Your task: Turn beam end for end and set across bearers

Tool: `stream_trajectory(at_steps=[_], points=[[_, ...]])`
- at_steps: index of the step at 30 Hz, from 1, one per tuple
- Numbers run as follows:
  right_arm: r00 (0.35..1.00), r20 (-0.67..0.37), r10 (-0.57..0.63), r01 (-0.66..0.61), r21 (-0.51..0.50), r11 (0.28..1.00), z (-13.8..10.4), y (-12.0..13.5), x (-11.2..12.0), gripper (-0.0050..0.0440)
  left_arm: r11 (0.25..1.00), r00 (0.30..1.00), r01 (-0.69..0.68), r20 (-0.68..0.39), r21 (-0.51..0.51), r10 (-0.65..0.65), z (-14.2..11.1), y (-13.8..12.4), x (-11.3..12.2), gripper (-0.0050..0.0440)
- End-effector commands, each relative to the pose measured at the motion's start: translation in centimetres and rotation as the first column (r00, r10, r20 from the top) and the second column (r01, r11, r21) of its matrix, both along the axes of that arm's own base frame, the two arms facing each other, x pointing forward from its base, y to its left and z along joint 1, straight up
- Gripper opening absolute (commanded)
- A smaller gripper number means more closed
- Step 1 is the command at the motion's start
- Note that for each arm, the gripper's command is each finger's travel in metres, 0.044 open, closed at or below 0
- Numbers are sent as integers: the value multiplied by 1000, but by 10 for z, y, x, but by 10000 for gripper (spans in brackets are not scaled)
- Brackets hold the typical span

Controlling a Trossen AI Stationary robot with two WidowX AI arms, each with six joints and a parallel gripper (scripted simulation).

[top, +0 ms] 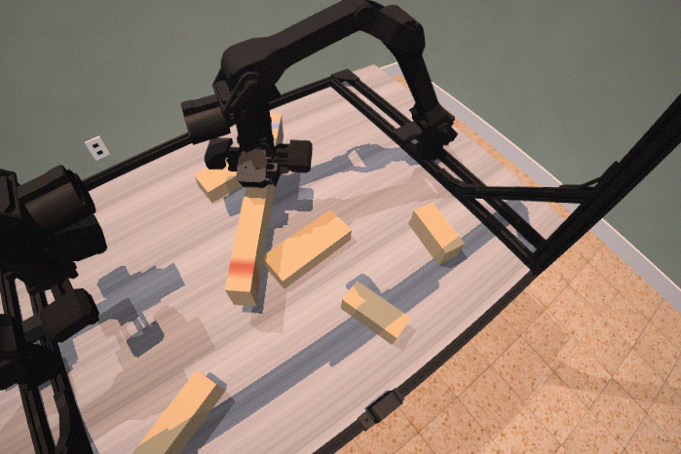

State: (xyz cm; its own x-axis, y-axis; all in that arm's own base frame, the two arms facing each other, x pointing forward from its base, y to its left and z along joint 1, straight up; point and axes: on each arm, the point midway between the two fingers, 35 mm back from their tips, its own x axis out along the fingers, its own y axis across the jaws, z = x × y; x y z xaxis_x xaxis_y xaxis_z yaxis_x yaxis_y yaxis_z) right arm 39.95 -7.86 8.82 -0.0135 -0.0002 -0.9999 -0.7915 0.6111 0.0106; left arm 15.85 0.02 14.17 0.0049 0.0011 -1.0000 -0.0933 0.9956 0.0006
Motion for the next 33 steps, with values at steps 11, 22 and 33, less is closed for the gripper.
stream_trajectory(at_steps=[11, 22, 33], points=[[991, 14, 137, -137, 0, 991, 4, -3, 4, 0, 1000, 1000, -5, -5, -1, 5, -1, 0, -1, 440], [966, 14, 259, -259, 0, 966, 4, -5, 4, 0, 1000, 1000, -5, -5, -1, 5, -1, 0, -1, 440], [934, 14, 356, -356, 0, 934, 4, -7, 4, 0, 1000, 1000, -5, -5, -1, 5, -1, 0, -1, 440]])
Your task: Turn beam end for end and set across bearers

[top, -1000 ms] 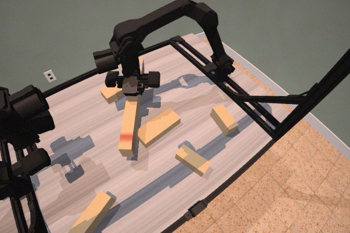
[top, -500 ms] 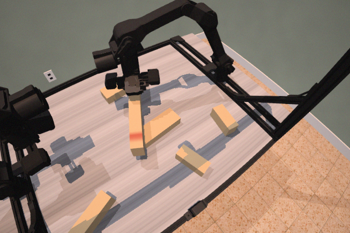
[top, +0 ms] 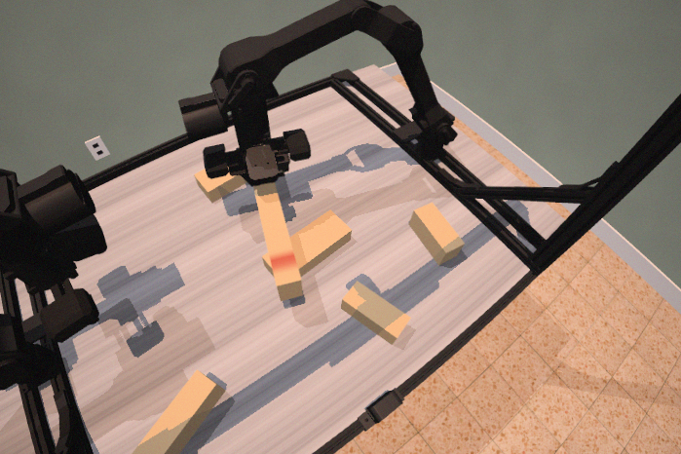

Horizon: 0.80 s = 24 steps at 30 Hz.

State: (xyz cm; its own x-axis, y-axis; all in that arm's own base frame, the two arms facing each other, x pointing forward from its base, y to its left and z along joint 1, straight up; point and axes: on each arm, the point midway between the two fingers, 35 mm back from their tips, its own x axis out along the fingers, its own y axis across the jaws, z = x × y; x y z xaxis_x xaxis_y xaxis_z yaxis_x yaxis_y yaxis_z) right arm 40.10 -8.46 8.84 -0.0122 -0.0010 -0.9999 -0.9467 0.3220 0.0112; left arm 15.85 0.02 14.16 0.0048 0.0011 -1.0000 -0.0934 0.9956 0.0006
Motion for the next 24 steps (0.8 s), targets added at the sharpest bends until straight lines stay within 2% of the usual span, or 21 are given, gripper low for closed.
stream_trajectory(at_steps=[1, 24], points=[[999, 12, 46, -46, 1, 999, 3, -1, 3, 0, 1000, 1000, -5, -5, -1, 5, -1, 0, -1, 440], [965, 12, 260, -260, 1, 966, 3, -9, 4, 0, 1000, 1000, -5, -5, -1, 5, -1, 0, -1, 440]])
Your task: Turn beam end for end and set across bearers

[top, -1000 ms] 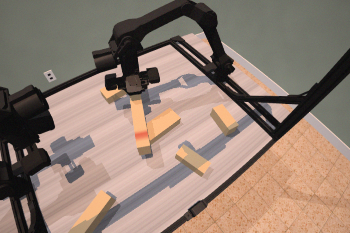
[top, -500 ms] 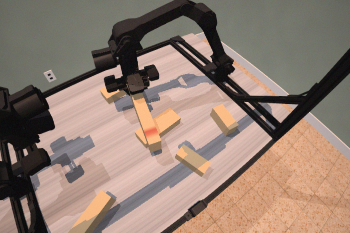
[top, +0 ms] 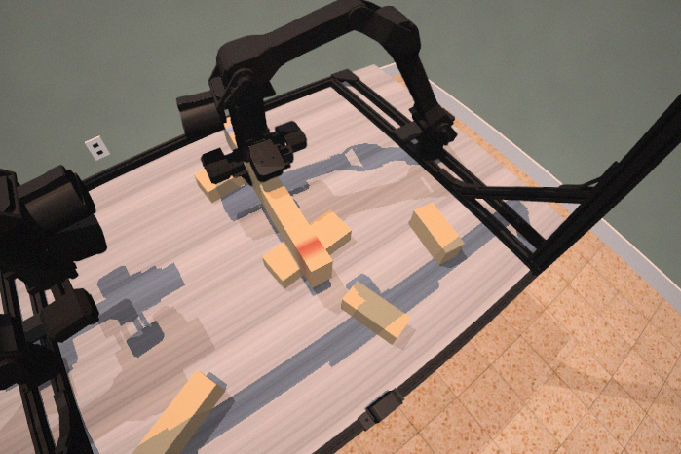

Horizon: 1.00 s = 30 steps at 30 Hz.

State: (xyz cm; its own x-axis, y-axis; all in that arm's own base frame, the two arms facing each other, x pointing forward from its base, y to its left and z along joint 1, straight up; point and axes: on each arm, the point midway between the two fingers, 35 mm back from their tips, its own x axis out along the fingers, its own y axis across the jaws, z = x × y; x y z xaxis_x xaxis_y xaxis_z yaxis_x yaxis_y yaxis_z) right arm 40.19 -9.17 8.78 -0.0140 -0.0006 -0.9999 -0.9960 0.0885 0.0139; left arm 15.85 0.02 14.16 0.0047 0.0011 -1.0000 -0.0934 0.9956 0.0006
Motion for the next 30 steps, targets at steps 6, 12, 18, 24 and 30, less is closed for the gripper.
stream_trajectory(at_steps=[6, 12, 18, 24, 30], points=[[997, 14, 77, -77, 1, 997, 4, -4, 4, 0, 1000, 1000, -5, -5, -1, 5, -1, 0, -1, 440], [991, 14, 134, -135, 1, 991, 4, -9, 5, 0, 1000, 1000, -5, -5, -1, 5, -1, 0, -1, 440], [985, 14, 172, -172, 1, 985, 4, -12, 5, 0, 1000, 1000, -5, -5, -1, 5, -1, 0, -1, 440], [982, 14, 186, -186, 1, 983, 4, -13, 6, 0, 1000, 1000, -5, -5, -1, 5, -1, 0, -1, 440], [982, 14, 186, -186, 1, 983, 0, -15, 6, 0, 1000, 1000, -5, -5, -1, 5, -1, 0, -1, 440]])
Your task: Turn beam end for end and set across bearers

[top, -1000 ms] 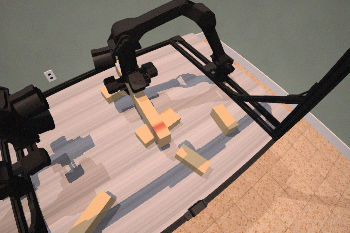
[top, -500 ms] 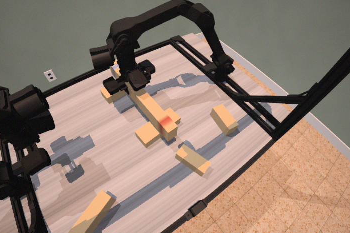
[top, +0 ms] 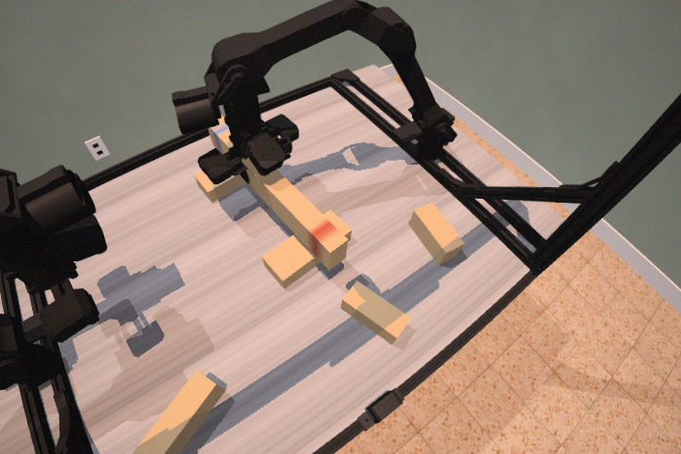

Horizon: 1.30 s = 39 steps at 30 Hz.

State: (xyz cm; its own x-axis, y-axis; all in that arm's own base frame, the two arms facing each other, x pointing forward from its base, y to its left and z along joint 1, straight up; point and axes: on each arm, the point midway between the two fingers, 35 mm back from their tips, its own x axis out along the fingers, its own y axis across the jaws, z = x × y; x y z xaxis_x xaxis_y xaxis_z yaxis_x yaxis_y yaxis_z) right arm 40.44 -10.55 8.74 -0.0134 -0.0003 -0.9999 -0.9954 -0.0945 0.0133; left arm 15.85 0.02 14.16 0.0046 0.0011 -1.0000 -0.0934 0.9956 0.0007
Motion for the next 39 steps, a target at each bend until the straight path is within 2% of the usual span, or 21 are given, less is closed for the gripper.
stream_trajectory(at_steps=[1, 17, 20, 22, 37, 39], points=[[1000, 13, 4, -4, 0, 1000, -1, -2, 3, 0, 1000, 1000, -5, -5, -1, 5, -1, 0, -1, 440], [1000, 13, 4, -4, 0, 1000, -22, -8, 5, 0, 1000, 1000, -5, -5, -1, 5, -1, 0, -1, 440], [1000, 13, 4, -4, 0, 1000, -22, -8, 5, 72, 1000, 1000, -5, -5, -1, 5, -1, 0, -1, 440], [1000, 13, 4, -4, 0, 1000, -22, -8, 5, 72, 1000, 1000, -5, -5, -1, 5, -1, 0, -1, 440], [1000, 13, 4, -4, 0, 1000, -29, -10, 5, 432, 1000, 1000, -5, -5, -1, 5, -1, 0, -1, 440], [1000, 13, 4, -4, 0, 1000, -29, -10, 5, 432, 1000, 1000, -5, -5, -1, 5, -1, 0, -1, 440]])
